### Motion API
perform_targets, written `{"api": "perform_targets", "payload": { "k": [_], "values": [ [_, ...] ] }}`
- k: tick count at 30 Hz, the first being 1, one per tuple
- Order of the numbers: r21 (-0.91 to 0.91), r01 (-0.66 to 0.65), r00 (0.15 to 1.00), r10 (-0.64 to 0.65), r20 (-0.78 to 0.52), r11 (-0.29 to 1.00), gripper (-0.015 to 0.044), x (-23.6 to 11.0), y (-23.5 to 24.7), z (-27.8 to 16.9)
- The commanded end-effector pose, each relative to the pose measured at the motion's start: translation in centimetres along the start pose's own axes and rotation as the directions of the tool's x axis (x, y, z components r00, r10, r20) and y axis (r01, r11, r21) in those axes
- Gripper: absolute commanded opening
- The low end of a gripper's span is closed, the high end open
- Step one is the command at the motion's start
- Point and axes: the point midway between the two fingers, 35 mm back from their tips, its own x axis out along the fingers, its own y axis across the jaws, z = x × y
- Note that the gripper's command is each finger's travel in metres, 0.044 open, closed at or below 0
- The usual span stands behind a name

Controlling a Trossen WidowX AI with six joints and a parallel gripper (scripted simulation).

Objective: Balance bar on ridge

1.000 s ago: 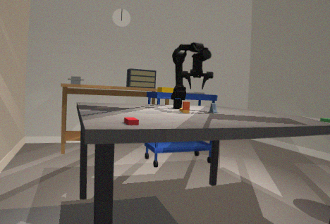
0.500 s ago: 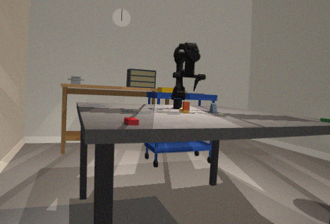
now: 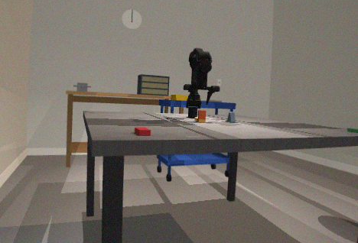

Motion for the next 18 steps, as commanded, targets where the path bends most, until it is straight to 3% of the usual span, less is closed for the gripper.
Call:
{"api": "perform_targets", "payload": {
  "k": [1,6,18],
  "values": [
    [-0.005,0.004,1.0,-0.004,0.021,1.0,0.0315,2.7,0.0,0.4],
    [-0.005,0.004,1.0,-0.004,0.021,1.0,0.0315,5.7,0.0,0.9],
    [-0.005,0.004,1.0,-0.004,0.021,1.0,0.0315,6.9,0.0,0.9]
  ]
}}
